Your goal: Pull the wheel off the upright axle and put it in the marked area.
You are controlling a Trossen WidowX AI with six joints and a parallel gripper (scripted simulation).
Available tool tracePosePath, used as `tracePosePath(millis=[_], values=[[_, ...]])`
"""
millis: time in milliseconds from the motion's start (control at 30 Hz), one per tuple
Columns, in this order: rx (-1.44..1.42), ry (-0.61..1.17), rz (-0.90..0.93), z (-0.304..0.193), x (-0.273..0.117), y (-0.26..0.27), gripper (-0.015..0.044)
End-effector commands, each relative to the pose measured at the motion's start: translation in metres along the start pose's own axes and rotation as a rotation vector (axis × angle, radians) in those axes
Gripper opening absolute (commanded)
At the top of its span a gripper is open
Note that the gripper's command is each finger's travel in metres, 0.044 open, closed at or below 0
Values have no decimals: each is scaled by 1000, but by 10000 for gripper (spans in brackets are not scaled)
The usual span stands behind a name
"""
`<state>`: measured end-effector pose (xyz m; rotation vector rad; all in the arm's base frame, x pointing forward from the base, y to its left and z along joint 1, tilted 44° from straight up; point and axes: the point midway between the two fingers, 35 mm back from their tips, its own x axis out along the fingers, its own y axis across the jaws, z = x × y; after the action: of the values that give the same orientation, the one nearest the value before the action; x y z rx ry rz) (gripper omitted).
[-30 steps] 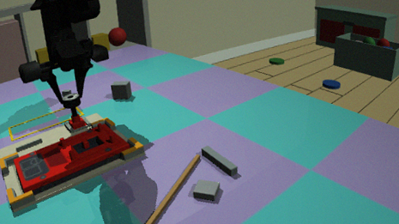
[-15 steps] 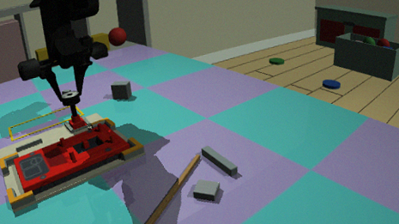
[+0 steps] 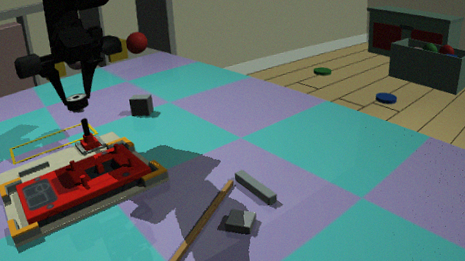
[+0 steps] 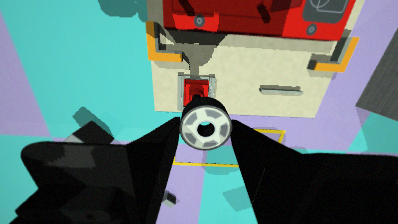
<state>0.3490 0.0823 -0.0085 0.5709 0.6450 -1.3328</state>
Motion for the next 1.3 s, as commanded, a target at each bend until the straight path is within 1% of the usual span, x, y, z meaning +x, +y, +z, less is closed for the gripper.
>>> tracePosePath(millis=[0,33,567,700,900,1033,1267], values=[[12,8,9,0,-11,0,0],[0,2,6,-1,-4,-1,0],[11,14,8,-101,-12,-52,0],[11,13,8,-102,-11,-53,0],[12,13,9,-102,7,-53,0],[12,13,9,-102,11,-53,0],[11,14,9,-104,50,-50,0]])
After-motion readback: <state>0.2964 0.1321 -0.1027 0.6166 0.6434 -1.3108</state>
